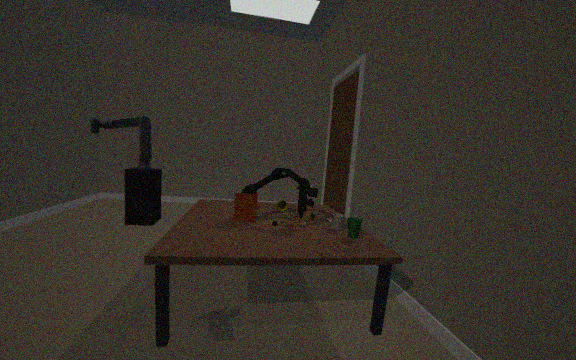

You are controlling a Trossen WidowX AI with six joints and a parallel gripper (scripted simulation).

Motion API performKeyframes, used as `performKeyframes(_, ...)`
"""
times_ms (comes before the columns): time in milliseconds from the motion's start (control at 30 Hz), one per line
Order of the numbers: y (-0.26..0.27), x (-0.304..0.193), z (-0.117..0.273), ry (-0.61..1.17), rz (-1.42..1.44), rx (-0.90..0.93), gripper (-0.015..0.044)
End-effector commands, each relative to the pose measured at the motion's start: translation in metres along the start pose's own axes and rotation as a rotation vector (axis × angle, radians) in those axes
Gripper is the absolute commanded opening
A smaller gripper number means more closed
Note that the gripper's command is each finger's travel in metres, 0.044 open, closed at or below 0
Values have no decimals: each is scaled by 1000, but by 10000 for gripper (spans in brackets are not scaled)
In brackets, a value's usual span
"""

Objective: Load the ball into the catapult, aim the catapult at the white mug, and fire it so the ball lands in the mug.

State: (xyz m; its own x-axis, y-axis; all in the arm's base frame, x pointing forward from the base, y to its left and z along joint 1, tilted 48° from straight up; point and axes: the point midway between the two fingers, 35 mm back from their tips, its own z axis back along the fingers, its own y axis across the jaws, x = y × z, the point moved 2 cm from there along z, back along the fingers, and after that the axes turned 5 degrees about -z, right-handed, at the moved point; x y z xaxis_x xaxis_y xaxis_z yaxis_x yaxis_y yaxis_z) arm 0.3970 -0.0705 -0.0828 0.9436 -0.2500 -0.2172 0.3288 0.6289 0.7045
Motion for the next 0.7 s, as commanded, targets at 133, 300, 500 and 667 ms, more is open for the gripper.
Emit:
performKeyframes(133, 1, -2, -18, 9, -6, 5, 440)
performKeyframes(300, 1, -3, -26, 9, -6, 6, 440)
performKeyframes(500, 1, -3, -30, 9, -6, 6, 440)
performKeyframes(667, 0, -2, -26, 4, 0, 2, 361)
